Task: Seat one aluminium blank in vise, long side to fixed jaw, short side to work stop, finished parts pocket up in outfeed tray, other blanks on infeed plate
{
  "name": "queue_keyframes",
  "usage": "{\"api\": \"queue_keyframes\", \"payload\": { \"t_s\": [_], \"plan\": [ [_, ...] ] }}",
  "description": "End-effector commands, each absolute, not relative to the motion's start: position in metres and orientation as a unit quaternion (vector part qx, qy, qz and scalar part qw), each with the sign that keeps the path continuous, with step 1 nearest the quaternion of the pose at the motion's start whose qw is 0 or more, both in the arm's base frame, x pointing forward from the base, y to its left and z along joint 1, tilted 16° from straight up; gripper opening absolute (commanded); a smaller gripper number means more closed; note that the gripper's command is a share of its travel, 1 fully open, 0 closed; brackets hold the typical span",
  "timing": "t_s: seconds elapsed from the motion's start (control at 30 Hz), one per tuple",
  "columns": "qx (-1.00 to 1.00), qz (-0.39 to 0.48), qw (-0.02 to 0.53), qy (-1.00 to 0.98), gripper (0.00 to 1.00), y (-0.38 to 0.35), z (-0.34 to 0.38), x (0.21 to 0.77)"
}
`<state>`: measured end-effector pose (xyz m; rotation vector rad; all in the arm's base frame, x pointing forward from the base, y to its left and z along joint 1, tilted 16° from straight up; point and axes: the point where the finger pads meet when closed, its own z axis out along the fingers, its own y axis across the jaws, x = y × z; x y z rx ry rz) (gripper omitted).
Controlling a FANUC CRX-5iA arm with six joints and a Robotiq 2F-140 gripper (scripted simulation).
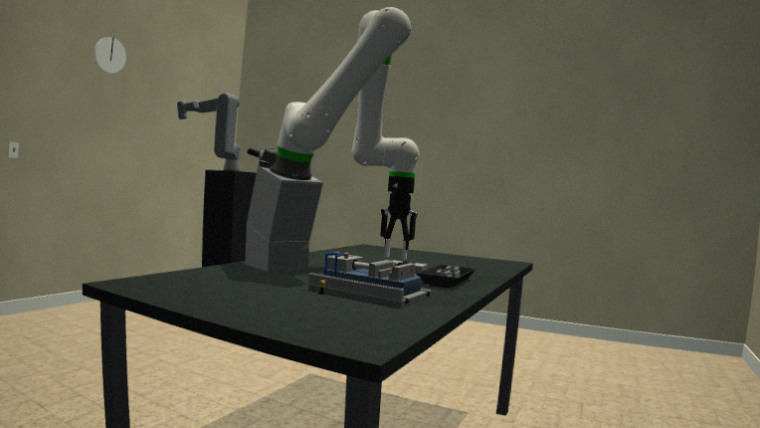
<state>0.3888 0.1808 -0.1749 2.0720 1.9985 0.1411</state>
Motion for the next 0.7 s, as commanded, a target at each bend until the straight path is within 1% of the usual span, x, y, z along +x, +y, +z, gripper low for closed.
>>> {"api": "queue_keyframes", "payload": {
  "t_s": [0.0, 0.67],
  "plan": [
    [0.712, 0.056, 0.132, 0.687, 0.40, 0.1803, -0.1787, 0.3904],
    [0.712, 0.056, 0.132, 0.687, 0.40, 0.1800, -0.1812, 0.3910]
  ]
}}
